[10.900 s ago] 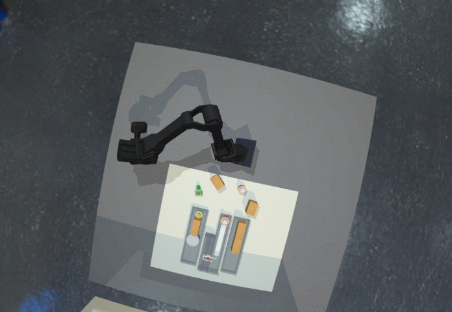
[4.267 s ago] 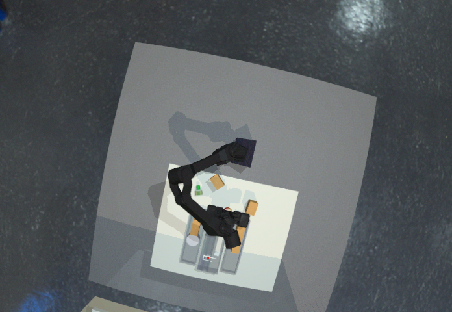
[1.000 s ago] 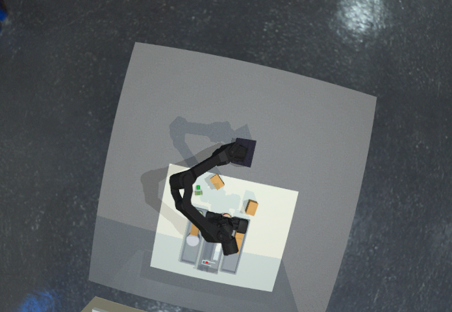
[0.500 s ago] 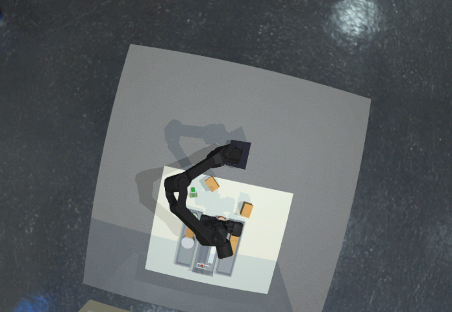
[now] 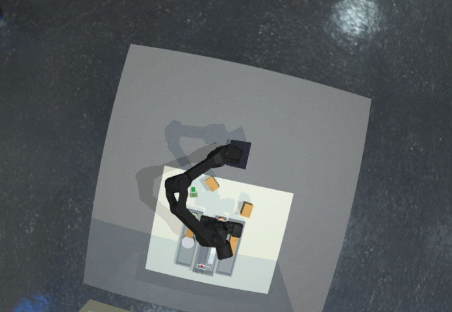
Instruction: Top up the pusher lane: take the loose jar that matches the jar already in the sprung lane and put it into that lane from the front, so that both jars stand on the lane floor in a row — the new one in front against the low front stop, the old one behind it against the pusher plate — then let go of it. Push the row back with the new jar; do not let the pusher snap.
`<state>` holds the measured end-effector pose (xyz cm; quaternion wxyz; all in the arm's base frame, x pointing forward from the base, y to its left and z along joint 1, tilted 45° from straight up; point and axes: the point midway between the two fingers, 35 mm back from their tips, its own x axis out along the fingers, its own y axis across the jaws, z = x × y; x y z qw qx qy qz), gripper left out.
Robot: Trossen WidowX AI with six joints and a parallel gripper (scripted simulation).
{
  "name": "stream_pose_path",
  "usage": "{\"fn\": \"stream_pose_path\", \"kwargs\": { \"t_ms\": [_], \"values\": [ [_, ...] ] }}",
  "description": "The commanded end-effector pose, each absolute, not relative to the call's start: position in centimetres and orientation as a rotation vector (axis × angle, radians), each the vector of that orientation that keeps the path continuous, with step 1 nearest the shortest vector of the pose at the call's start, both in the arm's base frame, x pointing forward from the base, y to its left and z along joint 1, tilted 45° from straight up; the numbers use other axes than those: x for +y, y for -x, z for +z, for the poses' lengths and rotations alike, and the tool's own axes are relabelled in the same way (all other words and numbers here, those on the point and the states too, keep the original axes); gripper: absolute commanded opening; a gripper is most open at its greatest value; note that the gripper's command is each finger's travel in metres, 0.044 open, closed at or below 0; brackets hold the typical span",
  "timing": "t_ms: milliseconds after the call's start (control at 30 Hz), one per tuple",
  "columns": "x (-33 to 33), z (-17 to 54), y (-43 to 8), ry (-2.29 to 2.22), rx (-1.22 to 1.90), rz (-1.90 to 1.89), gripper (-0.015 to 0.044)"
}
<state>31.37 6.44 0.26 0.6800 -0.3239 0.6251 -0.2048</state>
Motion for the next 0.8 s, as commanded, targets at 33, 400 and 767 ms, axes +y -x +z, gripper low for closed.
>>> {"fn": "stream_pose_path", "kwargs": {
  "t_ms": [33,400,767],
  "values": [
    [6.44,0.53,-32.22,0.725,1.383,-0.465,0.0],
    [6.51,0.62,-32.57,0.725,1.383,-0.466,0.0],
    [6.59,0.72,-32.92,0.725,1.382,-0.466,0.0]
  ]
}}
